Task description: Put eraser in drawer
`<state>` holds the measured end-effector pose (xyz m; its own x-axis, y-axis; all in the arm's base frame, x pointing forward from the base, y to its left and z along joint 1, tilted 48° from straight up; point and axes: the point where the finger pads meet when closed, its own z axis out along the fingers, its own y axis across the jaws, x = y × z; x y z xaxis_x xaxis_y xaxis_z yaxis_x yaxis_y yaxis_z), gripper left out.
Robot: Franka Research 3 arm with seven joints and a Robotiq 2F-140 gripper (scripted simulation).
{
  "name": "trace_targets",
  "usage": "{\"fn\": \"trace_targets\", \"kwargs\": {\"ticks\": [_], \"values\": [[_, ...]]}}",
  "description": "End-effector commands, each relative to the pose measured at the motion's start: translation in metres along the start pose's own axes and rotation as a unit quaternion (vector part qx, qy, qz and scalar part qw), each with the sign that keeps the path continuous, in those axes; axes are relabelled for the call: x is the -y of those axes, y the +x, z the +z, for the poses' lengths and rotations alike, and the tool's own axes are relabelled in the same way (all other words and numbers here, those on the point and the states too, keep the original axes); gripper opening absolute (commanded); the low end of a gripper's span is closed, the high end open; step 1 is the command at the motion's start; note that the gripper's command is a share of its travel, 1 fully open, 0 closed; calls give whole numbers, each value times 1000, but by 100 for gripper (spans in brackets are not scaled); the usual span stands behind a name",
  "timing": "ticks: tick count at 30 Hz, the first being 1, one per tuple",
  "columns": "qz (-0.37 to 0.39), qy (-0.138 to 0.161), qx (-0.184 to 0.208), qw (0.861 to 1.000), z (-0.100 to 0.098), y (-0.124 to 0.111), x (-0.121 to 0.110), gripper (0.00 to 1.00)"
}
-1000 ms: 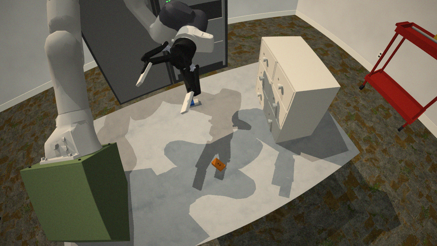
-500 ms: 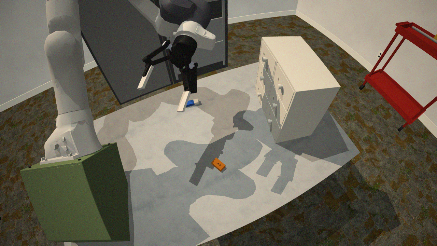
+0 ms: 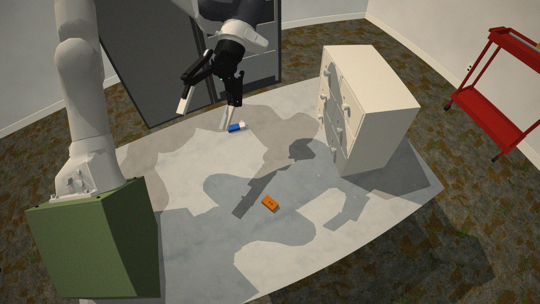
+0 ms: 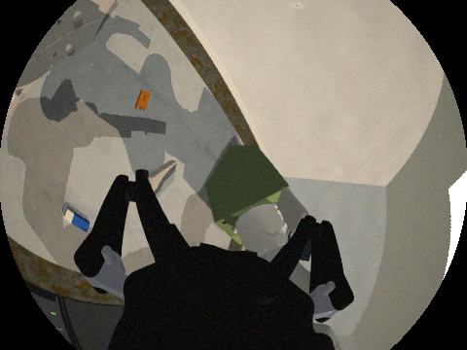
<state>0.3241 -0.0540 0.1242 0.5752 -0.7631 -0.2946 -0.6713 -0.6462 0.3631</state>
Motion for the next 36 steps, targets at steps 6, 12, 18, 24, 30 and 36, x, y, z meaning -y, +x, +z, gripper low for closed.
{"fn": "trace_targets", "kwargs": {"ticks": [6,12,18,24,30,36], "values": [[-121,83,46,988,-17,-16,28,100],[-154,130,57,978,-30,-22,43,100],[-154,130,57,978,-30,-22,43,100],[-186,176,63,965,-44,-26,57,100],[-215,220,63,949,-60,-29,69,100],[-240,261,59,933,-76,-31,80,100]]}}
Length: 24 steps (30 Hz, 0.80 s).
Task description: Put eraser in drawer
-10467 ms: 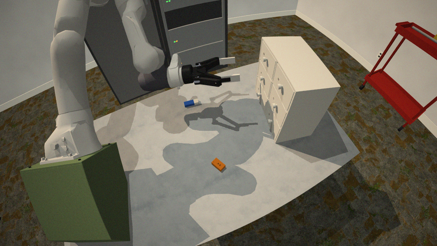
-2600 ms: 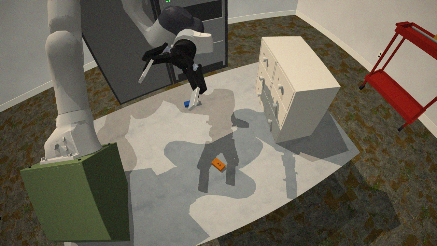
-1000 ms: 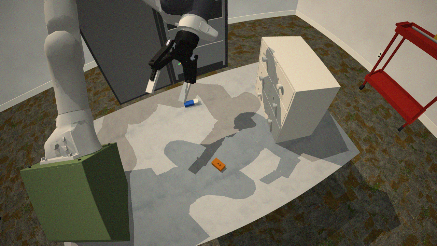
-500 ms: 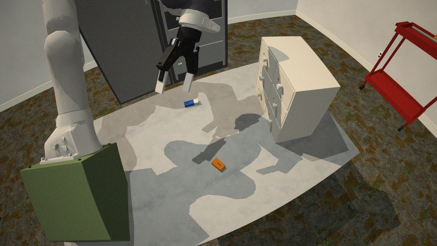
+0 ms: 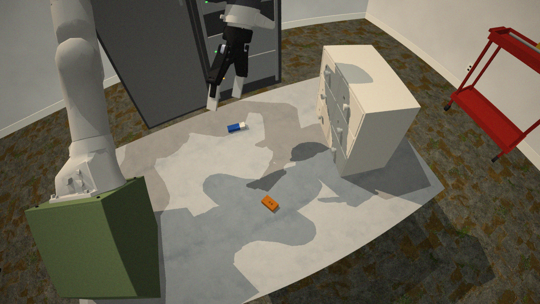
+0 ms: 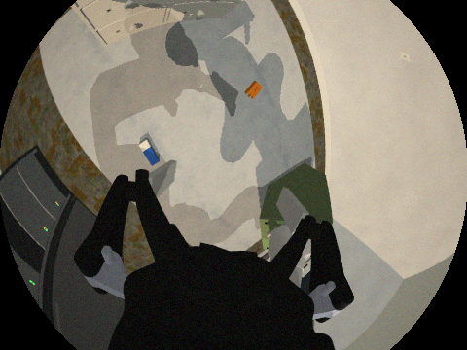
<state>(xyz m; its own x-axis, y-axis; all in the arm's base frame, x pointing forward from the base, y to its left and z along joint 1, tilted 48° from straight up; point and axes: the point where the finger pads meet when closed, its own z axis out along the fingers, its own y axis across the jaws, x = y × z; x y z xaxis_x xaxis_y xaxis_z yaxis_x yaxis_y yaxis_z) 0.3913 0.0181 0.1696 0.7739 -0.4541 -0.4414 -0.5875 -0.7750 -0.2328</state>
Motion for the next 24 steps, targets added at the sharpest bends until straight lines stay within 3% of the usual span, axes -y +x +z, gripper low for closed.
{"fn": "trace_targets", "kwargs": {"ticks": [1,5,6,10,11,17,18,20,21,24], "values": [[-86,53,-3,995,-10,3,23,100],[-86,53,-3,995,-10,3,23,100],[-113,86,-12,990,-21,6,37,100],[-113,86,-12,990,-21,6,37,100],[-138,116,-24,983,-31,8,50,100],[-138,116,-24,983,-31,8,50,100],[-159,142,-36,976,-42,11,61,100],[-159,142,-36,976,-42,11,61,100],[-178,165,-48,969,-51,14,71,100],[-178,165,-48,969,-51,14,71,100]]}}
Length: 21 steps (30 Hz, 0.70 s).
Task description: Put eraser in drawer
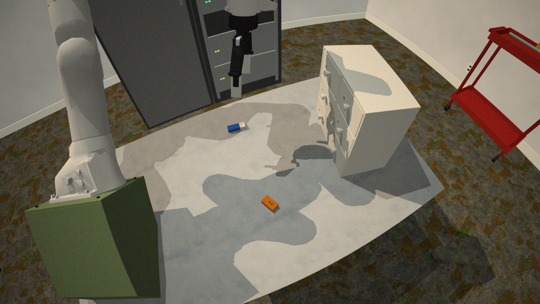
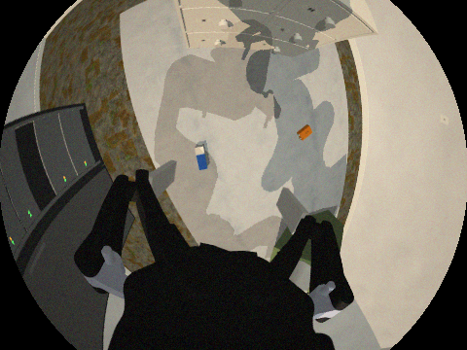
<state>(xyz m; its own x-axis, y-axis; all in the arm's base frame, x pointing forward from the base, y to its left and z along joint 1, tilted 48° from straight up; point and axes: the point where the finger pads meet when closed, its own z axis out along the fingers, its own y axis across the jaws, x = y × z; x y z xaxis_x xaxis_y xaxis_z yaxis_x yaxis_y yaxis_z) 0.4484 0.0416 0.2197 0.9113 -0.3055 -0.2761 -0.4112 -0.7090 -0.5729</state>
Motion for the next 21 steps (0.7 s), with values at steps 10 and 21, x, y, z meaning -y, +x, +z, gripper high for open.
{"fn": "trace_targets", "kwargs": {"ticks": [10,21], "values": [[-101,65,-36,992,-19,18,31,100],[-134,96,-63,984,-33,28,48,100]]}}
